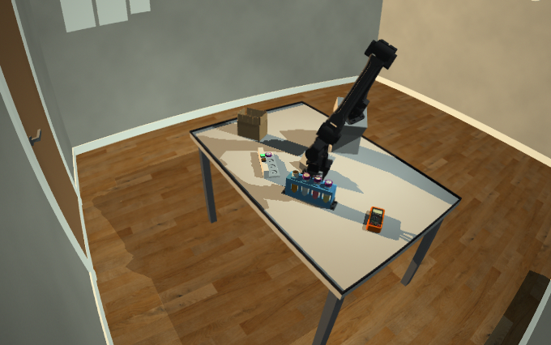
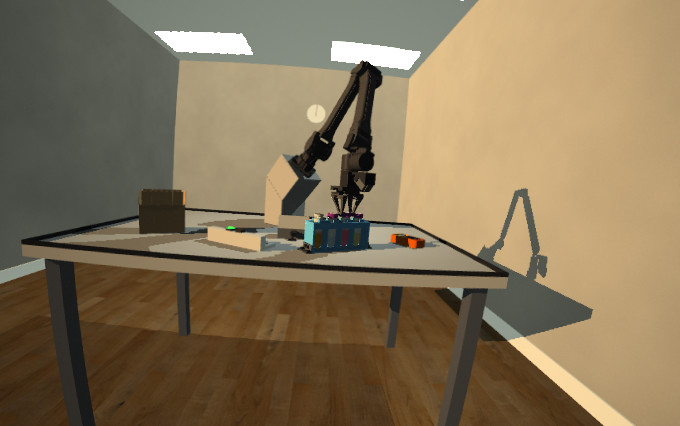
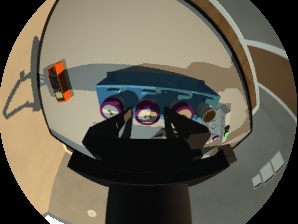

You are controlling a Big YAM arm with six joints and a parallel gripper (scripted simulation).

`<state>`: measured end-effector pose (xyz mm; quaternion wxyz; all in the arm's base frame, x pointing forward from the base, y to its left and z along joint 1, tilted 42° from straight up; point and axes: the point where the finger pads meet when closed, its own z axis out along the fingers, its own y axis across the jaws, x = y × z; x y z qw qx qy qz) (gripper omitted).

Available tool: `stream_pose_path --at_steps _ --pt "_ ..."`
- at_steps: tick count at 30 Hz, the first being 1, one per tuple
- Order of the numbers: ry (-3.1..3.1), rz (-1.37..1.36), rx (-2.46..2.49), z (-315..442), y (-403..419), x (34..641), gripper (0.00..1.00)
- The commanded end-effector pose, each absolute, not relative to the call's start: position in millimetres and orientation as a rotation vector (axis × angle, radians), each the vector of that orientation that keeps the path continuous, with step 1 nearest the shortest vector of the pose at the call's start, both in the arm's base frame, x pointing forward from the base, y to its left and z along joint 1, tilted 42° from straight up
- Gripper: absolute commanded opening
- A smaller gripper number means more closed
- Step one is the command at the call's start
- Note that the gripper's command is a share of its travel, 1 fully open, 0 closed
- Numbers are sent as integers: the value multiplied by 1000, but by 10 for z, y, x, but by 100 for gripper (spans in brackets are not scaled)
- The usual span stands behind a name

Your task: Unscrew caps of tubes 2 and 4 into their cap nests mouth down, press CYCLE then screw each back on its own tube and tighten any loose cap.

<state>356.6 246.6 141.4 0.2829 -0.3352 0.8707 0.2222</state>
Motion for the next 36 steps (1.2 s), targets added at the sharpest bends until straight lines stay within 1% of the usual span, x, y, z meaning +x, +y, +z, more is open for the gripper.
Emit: stream_pose_path --at_steps 1,10,11,25,36 --pt "2170 504 -1162 1423 2510 3553 49" --pt "2156 490 -1164 1487 2493 3599 49" --pt "2156 490 -1164 1487 2493 3599 0" --pt "2156 490 -1164 1487 2493 3599 0" --pt "2385 653 -768 1434 2539 3582 0"
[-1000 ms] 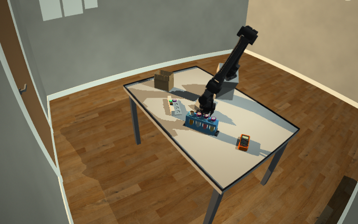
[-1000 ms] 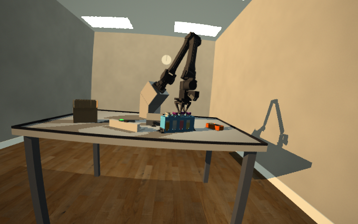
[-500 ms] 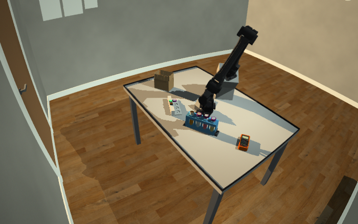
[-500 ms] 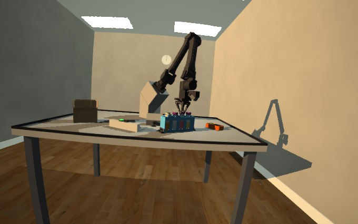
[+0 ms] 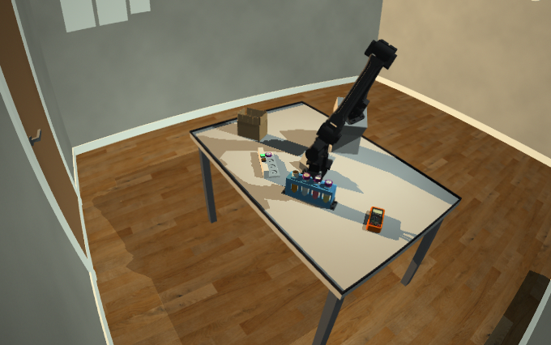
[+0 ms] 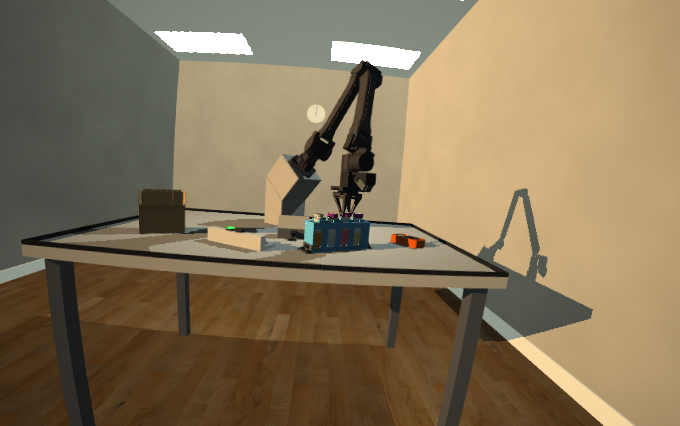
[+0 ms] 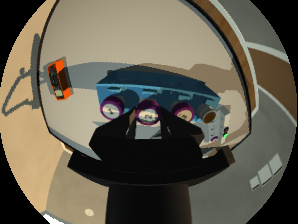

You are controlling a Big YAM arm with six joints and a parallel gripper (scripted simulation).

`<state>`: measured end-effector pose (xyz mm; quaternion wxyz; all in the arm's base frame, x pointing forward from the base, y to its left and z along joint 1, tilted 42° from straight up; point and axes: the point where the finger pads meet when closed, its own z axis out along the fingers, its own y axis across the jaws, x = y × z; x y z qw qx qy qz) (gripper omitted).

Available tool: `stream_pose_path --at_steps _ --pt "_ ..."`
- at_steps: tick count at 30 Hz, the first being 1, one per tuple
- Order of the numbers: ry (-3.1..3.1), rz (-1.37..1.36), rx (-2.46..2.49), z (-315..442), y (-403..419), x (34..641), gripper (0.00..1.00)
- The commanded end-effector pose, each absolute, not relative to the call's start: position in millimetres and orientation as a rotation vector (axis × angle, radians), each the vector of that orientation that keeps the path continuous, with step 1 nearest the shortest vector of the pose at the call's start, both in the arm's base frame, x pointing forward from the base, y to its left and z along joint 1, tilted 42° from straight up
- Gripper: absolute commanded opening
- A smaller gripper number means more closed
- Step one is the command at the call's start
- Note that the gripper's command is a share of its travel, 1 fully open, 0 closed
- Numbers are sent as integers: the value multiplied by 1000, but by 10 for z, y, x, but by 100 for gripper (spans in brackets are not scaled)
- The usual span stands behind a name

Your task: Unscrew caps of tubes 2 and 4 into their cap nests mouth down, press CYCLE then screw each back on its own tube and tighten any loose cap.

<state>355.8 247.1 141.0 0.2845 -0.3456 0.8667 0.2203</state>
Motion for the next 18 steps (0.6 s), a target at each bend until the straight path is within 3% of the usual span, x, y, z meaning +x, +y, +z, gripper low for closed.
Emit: stream_pose_path --at_steps 1,18 --pt "2385 653 -768 1434 2539 3582 0" --pt "2570 813 -263 1412 2546 3583 0"
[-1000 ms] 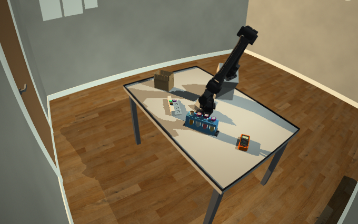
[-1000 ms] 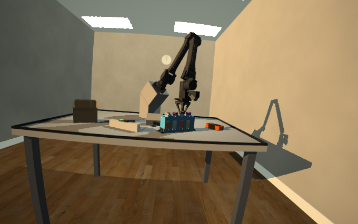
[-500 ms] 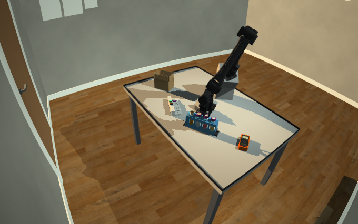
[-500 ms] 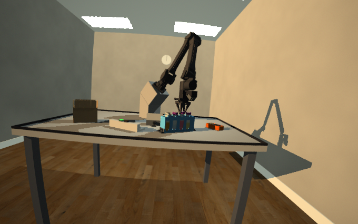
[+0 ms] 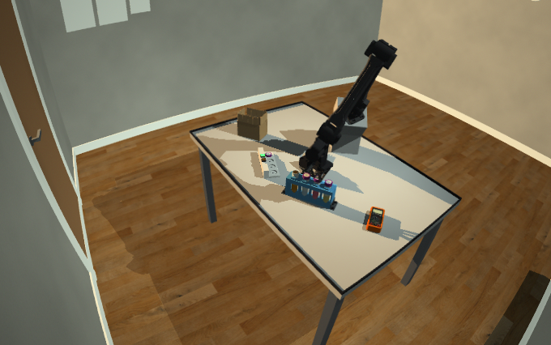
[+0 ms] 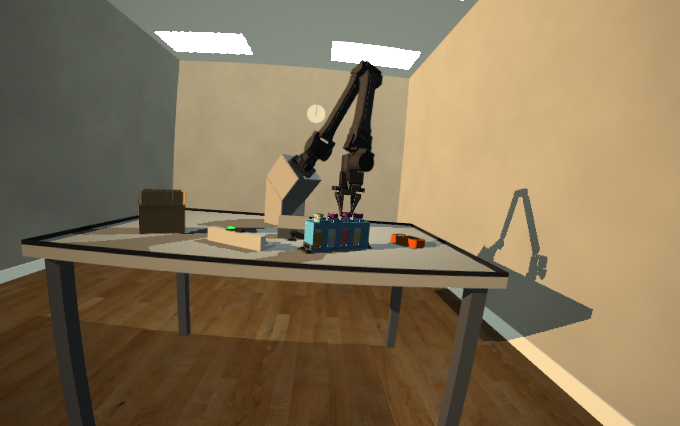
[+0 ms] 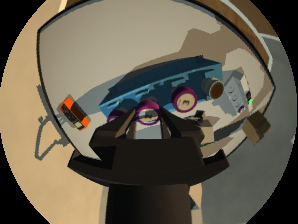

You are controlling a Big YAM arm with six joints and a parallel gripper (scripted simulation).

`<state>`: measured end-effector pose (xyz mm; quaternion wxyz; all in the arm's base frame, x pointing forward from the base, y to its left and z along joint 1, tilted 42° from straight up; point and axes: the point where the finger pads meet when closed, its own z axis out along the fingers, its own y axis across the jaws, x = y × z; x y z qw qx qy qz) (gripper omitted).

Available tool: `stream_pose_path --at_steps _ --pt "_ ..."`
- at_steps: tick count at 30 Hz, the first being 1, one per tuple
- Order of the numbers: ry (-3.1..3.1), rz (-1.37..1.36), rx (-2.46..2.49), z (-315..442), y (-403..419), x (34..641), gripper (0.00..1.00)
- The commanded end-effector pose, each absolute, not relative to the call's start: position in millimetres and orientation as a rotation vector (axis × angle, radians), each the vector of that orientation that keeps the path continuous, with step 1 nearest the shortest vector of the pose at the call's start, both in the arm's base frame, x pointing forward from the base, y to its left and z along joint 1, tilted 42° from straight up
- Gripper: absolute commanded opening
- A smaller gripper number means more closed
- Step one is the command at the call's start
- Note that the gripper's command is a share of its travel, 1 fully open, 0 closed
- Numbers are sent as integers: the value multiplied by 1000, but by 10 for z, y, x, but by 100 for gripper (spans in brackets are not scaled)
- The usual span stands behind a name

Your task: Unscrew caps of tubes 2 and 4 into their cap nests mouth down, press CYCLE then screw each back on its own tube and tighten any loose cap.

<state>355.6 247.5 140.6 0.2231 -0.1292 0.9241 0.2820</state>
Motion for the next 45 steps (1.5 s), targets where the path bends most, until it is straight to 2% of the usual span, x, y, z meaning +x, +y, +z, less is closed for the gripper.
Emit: stream_pose_path --at_steps 1,4,5,15,33,45 --pt "2570 813 -263 1412 2546 3583 0" --pt "2558 809 -263 1478 2499 3603 0" --pt "2558 809 -263 1478 2500 3603 49" --pt "2558 809 -263 1478 2500 3603 49" --pt "2235 555 -1031 1489 2521 3581 49" --pt "2156 490 -1164 1494 2499 3600 49"
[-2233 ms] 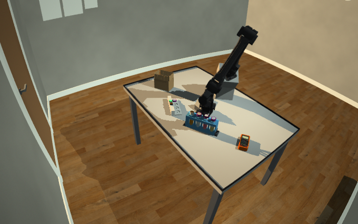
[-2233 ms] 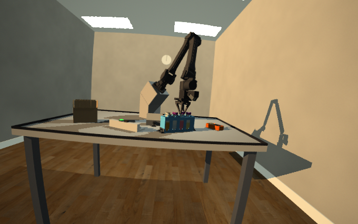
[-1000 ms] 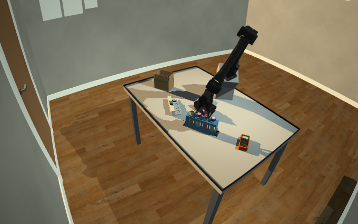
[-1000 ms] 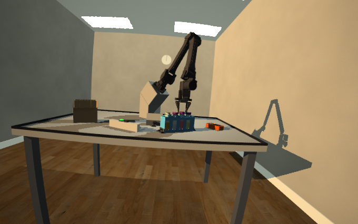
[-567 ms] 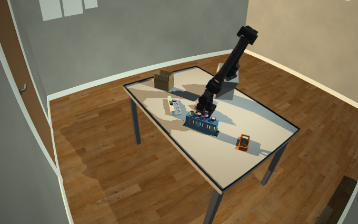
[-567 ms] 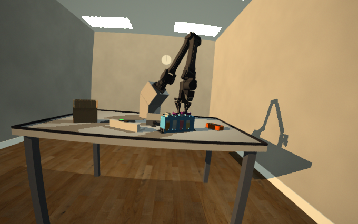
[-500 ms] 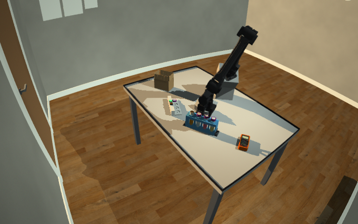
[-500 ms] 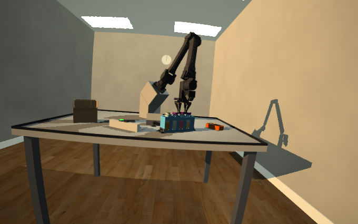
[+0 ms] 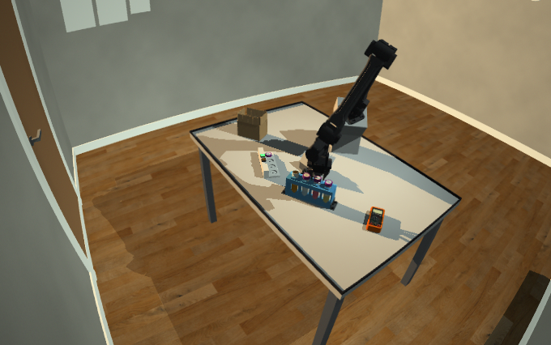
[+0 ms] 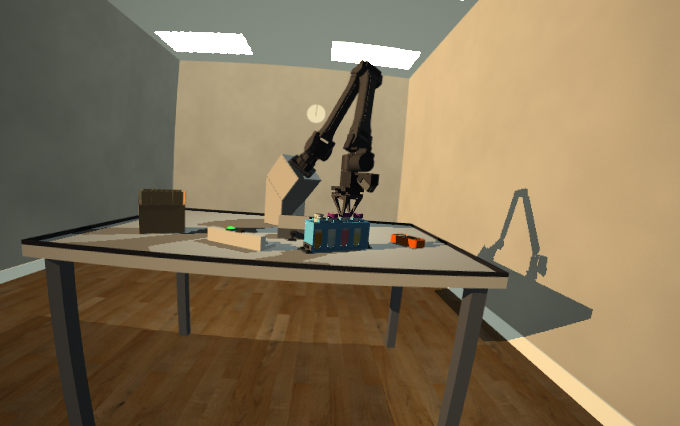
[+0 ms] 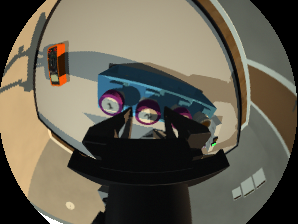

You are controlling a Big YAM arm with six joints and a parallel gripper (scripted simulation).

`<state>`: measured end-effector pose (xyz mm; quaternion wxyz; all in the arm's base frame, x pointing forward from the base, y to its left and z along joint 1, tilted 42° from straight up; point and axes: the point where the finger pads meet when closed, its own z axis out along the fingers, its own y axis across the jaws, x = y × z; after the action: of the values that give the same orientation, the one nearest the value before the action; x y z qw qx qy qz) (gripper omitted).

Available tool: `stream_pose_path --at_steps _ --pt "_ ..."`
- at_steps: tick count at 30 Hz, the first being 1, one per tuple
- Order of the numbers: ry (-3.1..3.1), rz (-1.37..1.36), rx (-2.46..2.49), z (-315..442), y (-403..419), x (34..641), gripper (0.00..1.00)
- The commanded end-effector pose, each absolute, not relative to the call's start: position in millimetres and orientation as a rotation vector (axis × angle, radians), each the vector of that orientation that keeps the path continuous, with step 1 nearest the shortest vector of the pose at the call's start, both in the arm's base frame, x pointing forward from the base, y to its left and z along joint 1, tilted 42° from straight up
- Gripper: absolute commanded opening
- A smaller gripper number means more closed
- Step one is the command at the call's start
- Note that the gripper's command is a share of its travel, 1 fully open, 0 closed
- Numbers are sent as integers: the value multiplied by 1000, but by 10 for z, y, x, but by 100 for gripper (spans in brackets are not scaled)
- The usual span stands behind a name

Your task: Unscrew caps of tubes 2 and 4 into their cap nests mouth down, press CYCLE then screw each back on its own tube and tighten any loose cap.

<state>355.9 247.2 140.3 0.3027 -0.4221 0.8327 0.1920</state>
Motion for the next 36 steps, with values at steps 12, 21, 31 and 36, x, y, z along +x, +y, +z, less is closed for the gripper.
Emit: stream_pose_path --at_steps 12,21,31,36 --pt "2156 490 -1164 1495 2499 3600 0" --pt "2258 569 -985 1534 2540 3603 0" --pt "2408 680 -688 1510 2551 3612 0" --pt "2486 746 -492 1495 2559 3616 0"
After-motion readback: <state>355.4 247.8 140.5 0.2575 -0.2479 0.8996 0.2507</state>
